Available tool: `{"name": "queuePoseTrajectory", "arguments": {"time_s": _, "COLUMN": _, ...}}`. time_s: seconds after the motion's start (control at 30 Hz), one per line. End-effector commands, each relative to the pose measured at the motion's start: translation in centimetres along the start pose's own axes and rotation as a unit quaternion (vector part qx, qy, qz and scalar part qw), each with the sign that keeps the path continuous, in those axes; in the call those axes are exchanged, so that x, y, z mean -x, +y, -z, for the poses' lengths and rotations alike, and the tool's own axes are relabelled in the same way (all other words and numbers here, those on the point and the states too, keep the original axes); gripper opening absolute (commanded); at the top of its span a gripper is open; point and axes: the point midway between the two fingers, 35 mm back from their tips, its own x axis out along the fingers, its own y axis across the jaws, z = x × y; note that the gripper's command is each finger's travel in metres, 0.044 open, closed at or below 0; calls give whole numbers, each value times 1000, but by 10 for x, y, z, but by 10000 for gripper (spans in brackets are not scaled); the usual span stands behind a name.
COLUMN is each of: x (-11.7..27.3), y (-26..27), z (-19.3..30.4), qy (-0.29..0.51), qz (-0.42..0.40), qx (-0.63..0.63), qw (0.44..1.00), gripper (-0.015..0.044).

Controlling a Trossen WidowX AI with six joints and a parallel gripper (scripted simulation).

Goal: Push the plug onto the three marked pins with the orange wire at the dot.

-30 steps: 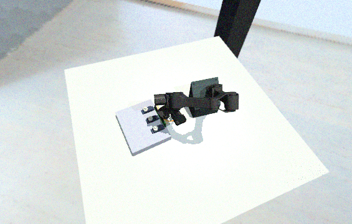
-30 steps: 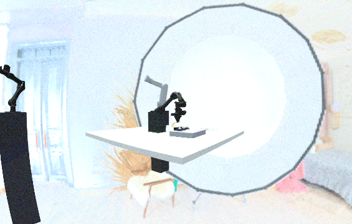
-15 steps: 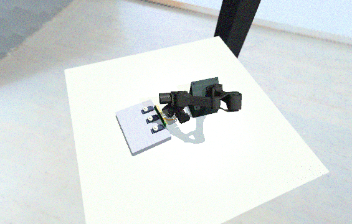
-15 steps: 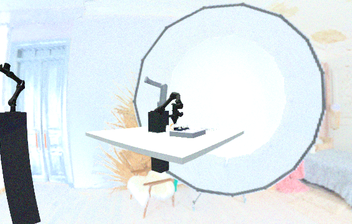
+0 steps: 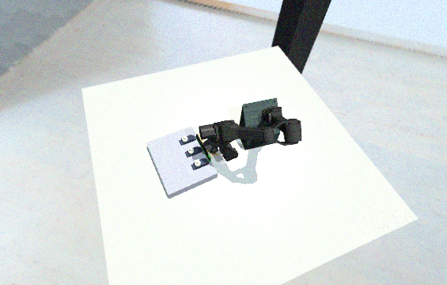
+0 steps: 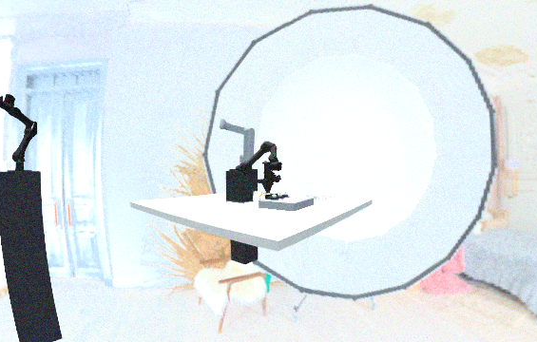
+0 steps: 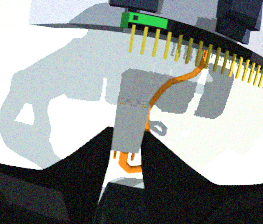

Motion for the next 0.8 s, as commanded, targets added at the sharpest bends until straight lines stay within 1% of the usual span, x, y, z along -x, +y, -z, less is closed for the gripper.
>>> {"name": "queuePoseTrajectory", "arguments": {"time_s": 0.0, "x": 3, "y": 3, "z": -17, "qy": -4, "qz": -2, "qx": 2, "qw": 1000, "gripper": 0}}
{"name": "queuePoseTrajectory", "arguments": {"time_s": 0.77, "x": 3, "y": 2, "z": -33, "qy": -5, "qz": -2, "qx": 2, "qw": 1000, "gripper": 0}}
